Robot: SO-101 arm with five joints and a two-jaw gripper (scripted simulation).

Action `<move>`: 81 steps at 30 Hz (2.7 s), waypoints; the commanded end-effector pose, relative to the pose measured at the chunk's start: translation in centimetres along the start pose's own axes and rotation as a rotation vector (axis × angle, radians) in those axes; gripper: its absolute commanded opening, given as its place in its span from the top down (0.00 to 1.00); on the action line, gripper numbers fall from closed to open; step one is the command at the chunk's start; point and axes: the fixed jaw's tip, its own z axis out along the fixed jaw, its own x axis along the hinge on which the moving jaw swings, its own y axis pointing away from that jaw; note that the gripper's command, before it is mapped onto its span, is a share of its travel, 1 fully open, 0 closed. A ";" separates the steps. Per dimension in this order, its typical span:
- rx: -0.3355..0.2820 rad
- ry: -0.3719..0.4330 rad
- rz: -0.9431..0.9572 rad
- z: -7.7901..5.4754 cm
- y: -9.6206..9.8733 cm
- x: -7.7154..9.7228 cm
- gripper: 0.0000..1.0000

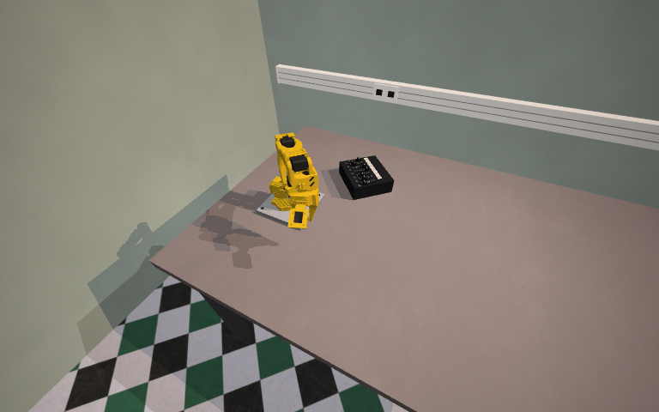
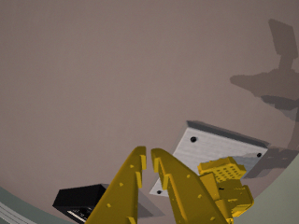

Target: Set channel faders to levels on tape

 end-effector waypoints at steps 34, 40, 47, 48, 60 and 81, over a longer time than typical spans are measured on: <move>-0.003 -0.035 0.817 -0.5 -3.6 -2.1 1.00; -0.004 -0.037 0.863 -0.6 -3.8 -2.2 1.00; -0.004 -0.039 0.921 -0.6 -4.1 -2.3 1.00; -0.004 -0.039 0.927 -0.6 -4.1 -2.3 1.00; -0.004 -0.040 0.963 -0.6 -4.3 -2.3 1.00; -0.004 -0.040 0.970 -0.6 -4.3 -2.3 1.00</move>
